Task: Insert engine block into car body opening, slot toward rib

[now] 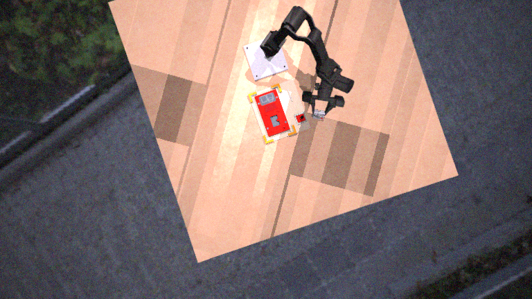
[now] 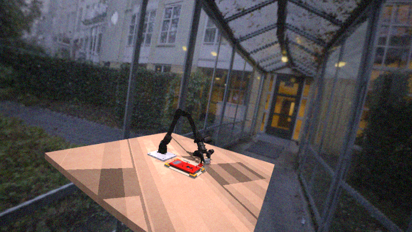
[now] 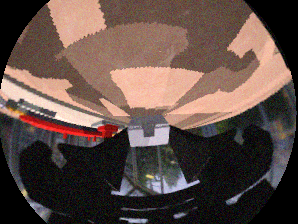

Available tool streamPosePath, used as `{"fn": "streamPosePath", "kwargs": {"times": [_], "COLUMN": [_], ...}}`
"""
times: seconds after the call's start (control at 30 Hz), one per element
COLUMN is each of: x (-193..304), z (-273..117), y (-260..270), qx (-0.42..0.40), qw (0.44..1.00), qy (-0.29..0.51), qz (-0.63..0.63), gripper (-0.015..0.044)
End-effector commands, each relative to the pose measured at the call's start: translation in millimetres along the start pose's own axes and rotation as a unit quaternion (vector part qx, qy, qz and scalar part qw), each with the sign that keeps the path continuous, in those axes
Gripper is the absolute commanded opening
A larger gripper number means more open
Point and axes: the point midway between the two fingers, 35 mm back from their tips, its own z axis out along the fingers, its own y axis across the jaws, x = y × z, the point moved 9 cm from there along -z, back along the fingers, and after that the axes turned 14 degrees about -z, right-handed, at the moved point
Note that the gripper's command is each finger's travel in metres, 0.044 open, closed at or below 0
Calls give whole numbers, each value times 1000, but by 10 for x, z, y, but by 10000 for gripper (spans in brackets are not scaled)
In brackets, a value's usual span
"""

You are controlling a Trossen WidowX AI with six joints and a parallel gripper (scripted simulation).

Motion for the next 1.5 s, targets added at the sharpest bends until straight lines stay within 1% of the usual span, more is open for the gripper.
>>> {"fn": "streamPosePath", "kwargs": {"times": [0.0,0.3,0.53,0.87,1.47], "x": [1,1,10,54,47], "z": [-1,-1,-31,-440,-416], "y": [0,0,-2,0,-9], "qx": [0,0,-1,-2,2], "qw": [1000,1000,1000,1000,1000], "qy": [0,0,-2,-5,-6], "qz": [0,0,0,-1,-3], "gripper": [210,440,440,440,440]}}
